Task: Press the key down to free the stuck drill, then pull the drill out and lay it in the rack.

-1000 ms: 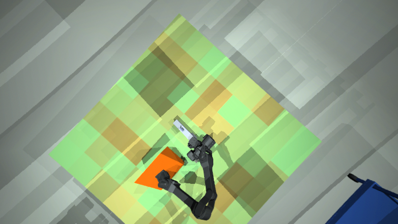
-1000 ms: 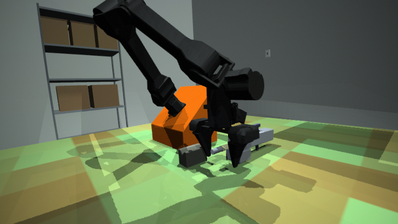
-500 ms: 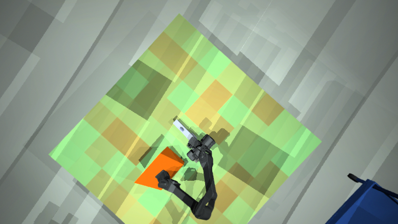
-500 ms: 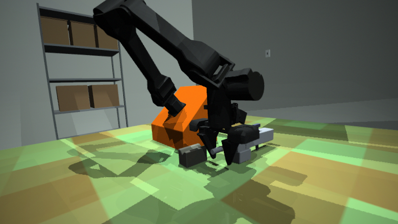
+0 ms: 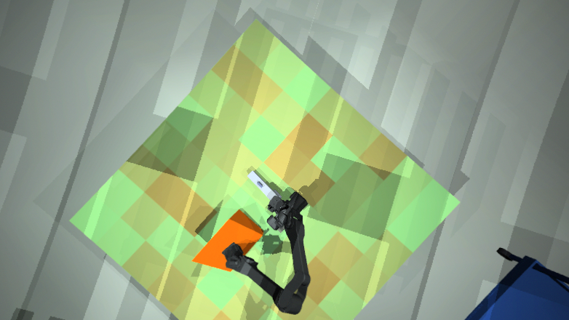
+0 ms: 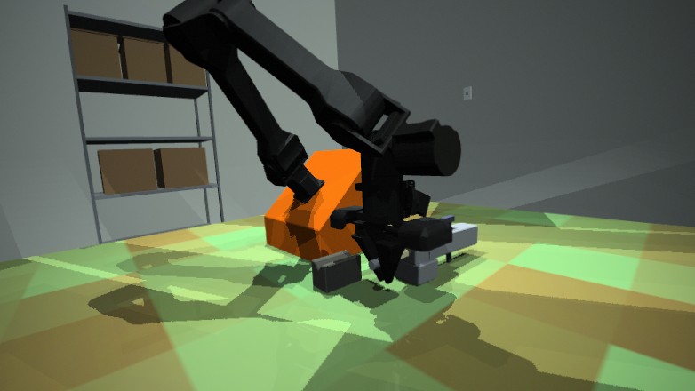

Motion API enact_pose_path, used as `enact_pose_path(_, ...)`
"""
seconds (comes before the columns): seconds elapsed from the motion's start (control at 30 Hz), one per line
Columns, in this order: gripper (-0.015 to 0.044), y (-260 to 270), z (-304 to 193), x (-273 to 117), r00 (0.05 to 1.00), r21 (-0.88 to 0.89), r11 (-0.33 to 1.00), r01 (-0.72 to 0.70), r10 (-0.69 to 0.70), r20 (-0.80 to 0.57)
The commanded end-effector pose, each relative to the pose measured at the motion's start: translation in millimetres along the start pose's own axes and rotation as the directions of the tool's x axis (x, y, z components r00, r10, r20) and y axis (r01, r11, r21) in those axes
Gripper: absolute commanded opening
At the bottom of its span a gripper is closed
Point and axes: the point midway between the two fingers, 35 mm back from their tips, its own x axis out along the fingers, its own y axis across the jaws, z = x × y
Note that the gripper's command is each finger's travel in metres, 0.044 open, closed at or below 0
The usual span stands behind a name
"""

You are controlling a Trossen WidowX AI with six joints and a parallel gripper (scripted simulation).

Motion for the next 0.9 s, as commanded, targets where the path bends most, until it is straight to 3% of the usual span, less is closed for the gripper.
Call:
enact_pose_path(0.0,0.0000,1,0,-1,1.000,0.008,1.000,-0.001,0.001,-0.003)
enact_pose_path(0.87,0.0000,2,-16,-4,1.000,0.008,1.000,-0.001,0.001,-0.004)
